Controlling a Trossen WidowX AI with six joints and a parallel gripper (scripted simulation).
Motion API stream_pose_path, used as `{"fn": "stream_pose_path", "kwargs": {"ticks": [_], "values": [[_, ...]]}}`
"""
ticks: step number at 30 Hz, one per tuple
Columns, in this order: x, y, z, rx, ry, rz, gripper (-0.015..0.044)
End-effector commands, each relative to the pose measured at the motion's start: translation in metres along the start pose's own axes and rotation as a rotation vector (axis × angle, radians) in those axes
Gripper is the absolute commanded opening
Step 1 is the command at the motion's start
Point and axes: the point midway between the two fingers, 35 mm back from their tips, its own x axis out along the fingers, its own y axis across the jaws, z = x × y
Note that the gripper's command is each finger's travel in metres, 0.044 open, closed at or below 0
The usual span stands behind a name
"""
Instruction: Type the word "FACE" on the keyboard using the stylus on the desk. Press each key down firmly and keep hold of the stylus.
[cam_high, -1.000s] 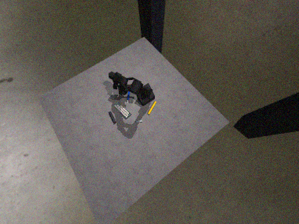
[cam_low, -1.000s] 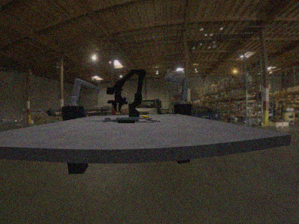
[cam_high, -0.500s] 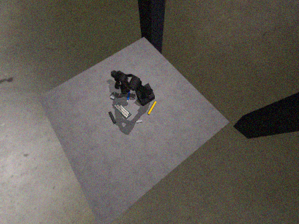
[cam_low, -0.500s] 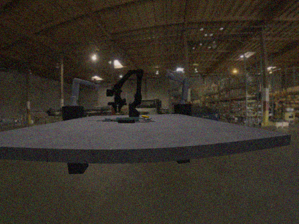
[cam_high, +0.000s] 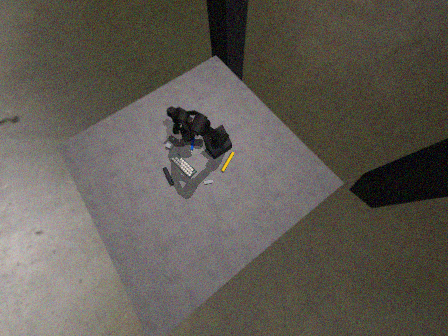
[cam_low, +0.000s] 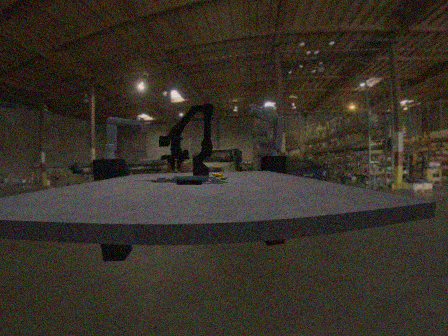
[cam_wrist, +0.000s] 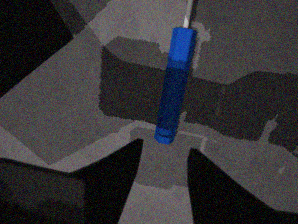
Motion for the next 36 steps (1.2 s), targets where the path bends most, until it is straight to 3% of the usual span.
{"fn": "stream_pose_path", "kwargs": {"ticks": [1, 36], "values": [[0.004, 0.0, 0.0, 0.003, -0.003, -0.001, 0.015], [0.03, 0.0, 0.002, 0.002, -0.004, -0.001, 0.015]]}}
